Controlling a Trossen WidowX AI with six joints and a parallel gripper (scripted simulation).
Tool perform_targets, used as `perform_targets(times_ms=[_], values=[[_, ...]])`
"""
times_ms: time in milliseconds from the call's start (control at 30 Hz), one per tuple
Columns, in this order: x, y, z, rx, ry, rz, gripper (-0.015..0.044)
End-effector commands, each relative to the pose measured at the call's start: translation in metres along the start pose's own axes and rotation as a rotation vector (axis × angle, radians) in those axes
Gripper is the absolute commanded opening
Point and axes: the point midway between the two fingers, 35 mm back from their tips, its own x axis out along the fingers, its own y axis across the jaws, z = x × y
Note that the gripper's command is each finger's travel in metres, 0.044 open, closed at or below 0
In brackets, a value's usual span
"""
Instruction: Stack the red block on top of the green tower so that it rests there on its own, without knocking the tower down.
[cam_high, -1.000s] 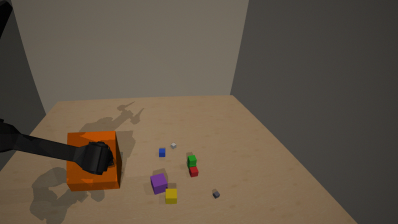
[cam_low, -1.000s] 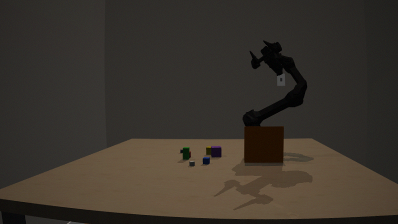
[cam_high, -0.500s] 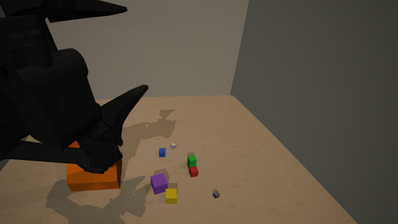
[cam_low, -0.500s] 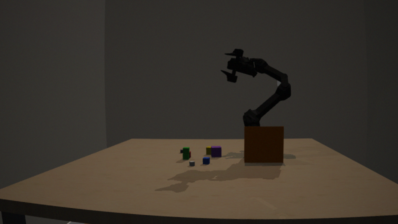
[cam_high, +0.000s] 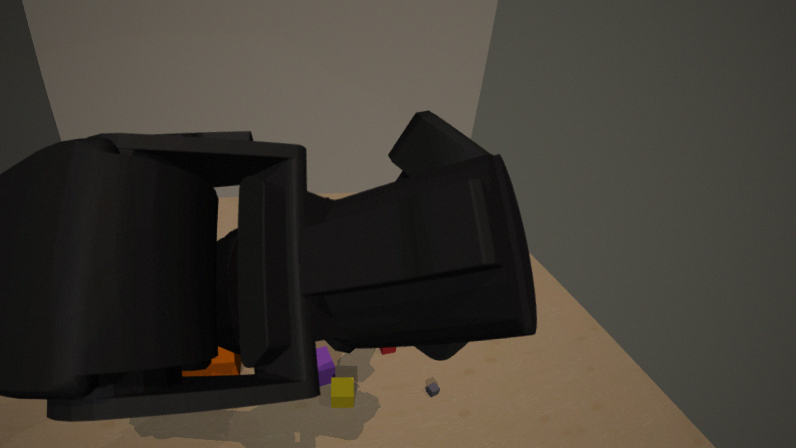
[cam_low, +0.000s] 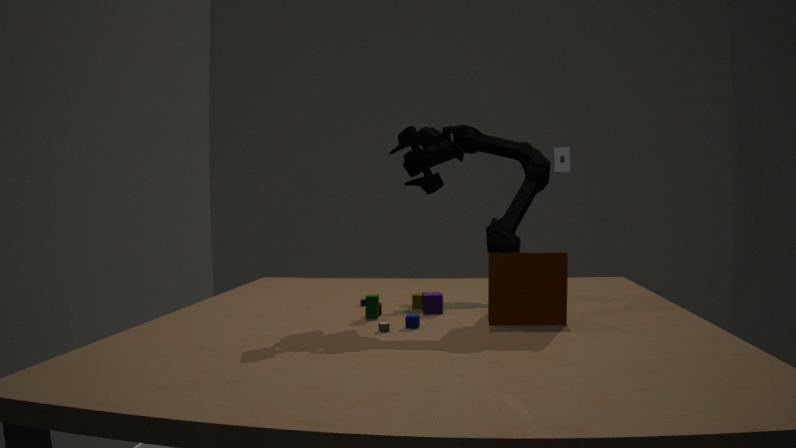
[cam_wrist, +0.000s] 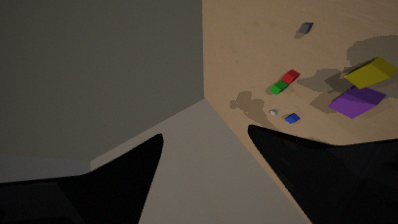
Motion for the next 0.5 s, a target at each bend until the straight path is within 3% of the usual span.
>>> perform_targets(times_ms=[0, 467], values=[[0.039, -0.020, 0.011, 0.112, -0.008, -0.151, 0.0440], [0.148, -0.095, 0.024, 0.362, -0.154, -0.620, 0.0440]])
